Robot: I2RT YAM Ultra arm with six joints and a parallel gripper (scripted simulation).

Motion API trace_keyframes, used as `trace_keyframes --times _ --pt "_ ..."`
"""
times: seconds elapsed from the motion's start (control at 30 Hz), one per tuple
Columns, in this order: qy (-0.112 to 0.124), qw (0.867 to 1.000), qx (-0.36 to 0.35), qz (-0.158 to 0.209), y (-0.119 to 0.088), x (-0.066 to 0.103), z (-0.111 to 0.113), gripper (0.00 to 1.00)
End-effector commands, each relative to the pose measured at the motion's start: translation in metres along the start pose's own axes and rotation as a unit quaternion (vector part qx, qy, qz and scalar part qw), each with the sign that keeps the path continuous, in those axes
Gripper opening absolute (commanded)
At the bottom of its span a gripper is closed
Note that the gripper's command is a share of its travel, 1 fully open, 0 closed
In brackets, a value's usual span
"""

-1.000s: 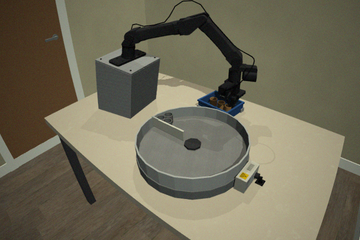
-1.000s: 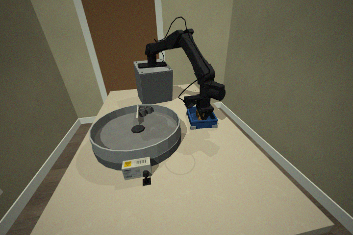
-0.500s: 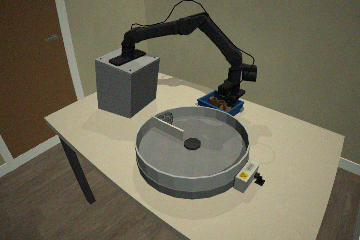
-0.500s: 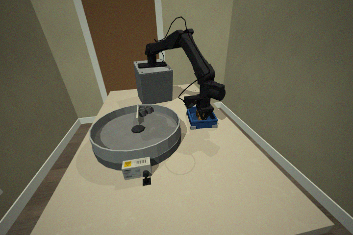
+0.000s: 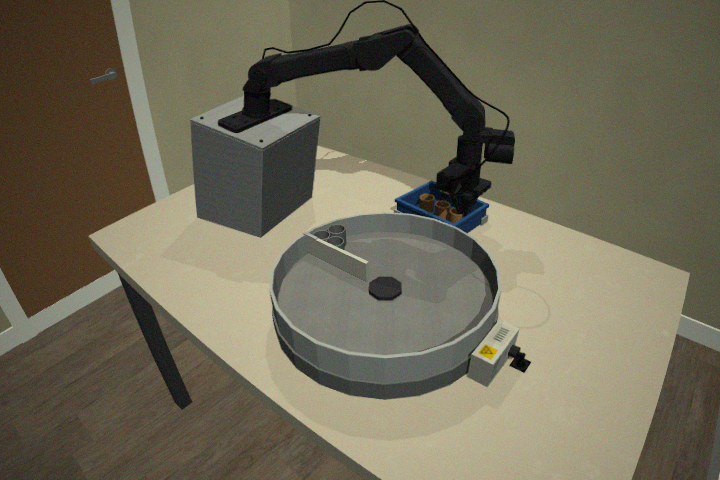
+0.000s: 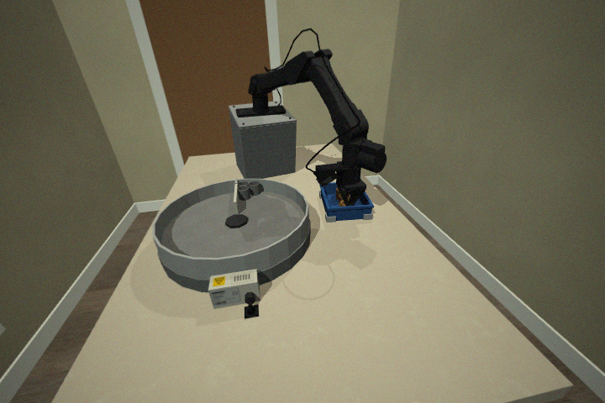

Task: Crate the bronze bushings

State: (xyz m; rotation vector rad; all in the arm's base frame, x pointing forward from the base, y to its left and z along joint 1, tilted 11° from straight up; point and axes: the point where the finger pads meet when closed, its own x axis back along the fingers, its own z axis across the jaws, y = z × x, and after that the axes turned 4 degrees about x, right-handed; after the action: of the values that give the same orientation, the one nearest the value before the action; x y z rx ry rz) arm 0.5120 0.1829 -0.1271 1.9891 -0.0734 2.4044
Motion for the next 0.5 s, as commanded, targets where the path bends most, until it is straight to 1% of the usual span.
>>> trace_keyframes --times 0.0,0.17,0.23,0.33,0.47 --pt "0.007 1.0 0.004 0.001 -0.006 0.016 0.002 0.14" --pt "0.005 1.0 0.003 -0.001 -0.006 0.024 0.0 0.14" --pt "0.005 1.0 0.003 -0.001 -0.006 0.024 0.0 0.14" --pt "0.005 1.0 0.003 -0.001 -0.006 0.033 0.0 0.14" --pt "0.006 1.0 0.002 -0.001 -0.005 0.05 0.0 0.14"
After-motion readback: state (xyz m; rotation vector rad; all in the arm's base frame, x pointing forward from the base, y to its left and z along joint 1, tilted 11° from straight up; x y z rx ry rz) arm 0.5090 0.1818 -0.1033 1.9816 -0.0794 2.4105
